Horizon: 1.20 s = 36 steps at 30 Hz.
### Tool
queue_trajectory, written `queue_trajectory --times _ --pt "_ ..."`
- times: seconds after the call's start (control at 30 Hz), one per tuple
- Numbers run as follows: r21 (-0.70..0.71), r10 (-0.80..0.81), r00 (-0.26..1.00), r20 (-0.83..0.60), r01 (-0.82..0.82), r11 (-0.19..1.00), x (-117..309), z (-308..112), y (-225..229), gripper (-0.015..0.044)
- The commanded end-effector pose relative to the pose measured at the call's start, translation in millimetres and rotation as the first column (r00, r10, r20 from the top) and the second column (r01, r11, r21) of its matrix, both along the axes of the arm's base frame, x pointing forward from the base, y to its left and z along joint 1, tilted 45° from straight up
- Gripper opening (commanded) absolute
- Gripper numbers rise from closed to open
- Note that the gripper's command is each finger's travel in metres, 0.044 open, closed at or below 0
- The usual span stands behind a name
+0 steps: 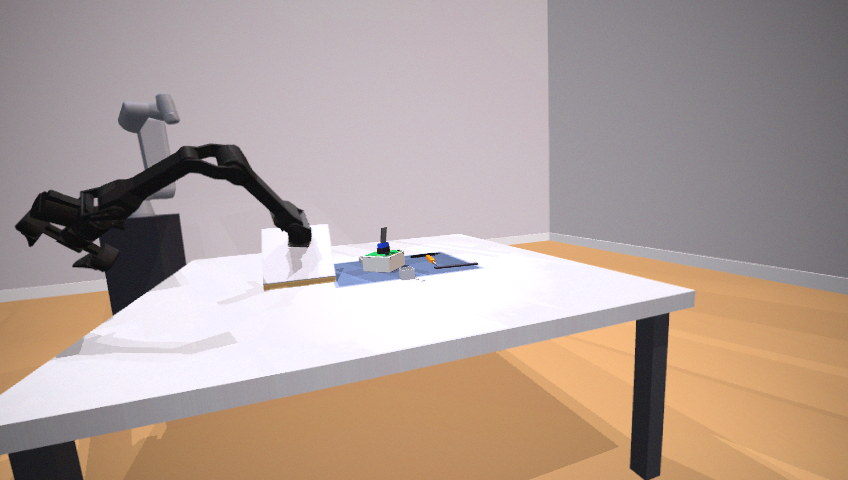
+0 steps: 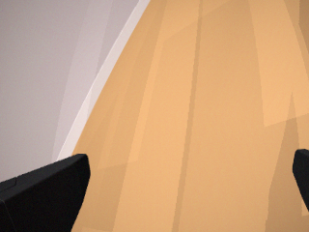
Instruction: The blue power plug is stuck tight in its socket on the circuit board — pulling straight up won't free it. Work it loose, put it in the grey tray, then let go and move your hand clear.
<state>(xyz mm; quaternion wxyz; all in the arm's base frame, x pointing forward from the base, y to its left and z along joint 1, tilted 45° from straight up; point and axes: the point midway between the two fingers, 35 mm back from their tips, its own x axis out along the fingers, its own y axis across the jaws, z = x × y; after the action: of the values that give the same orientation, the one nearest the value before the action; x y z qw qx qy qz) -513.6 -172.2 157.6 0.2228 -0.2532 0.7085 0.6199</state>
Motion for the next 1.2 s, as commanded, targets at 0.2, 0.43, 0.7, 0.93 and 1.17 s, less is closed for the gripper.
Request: queue_trajectory --times 0.2,0.43,0.7,0.93,1.17 --pt "0.151 0.394 0.915 -0.091 -0.378 0.913 71.3 45.2 -113.3 0.0430" --pt "0.272 0.630 0.764 -0.140 -0.582 0.766 136.6 74.1 -176.6 0.0430" --pt "0.369 0.813 0.553 -0.182 -0.728 0.578 221.5 106.3 -228.3 0.0430" --pt "0.456 0.929 0.276 -0.245 -0.813 0.362 320.9 147.5 -261.5 0.0430" --pt "0.558 0.964 -0.028 -0.266 -0.820 0.130 424.3 175.3 -275.8 0.0430"
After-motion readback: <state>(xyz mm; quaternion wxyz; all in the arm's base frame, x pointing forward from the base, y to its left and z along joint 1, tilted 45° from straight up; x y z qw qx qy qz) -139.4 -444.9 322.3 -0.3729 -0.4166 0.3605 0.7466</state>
